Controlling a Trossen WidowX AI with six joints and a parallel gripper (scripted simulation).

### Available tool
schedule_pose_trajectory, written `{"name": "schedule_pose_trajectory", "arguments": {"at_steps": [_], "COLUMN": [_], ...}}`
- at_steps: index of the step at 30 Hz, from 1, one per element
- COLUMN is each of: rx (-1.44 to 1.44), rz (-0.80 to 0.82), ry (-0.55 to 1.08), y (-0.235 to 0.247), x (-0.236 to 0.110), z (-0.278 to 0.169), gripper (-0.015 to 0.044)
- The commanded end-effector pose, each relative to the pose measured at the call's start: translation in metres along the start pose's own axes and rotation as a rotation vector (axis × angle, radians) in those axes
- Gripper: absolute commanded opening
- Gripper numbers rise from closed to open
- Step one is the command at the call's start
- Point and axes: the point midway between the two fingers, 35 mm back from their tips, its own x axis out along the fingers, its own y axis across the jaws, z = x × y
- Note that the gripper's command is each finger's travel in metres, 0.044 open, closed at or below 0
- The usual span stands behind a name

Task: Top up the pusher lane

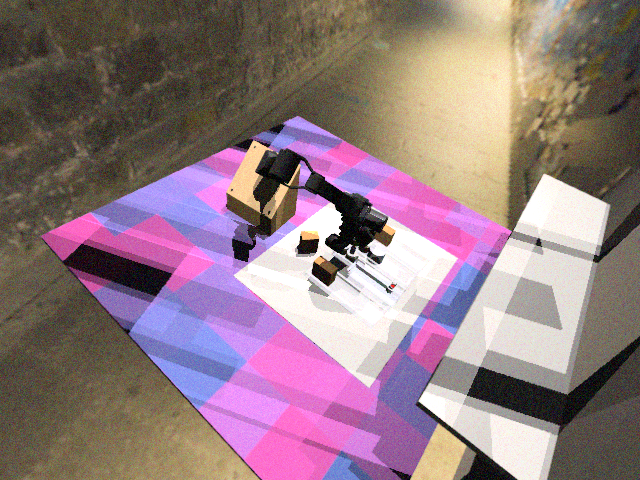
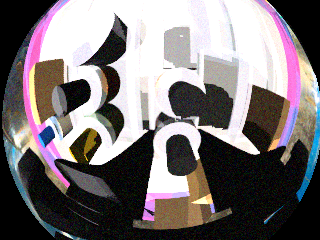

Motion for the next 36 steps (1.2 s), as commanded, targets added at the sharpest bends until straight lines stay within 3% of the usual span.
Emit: {"name": "schedule_pose_trajectory", "arguments": {"at_steps": [1,36], "rx": [0.009,0.009], "rz": [-0.002,-0.003], "ry": [-0.016,-0.015], "y": [-0.001,-0.0017], "x": [0.0003,0.0088], "z": [0.0053,0.0017], "gripper": [0.0,0.0]}}
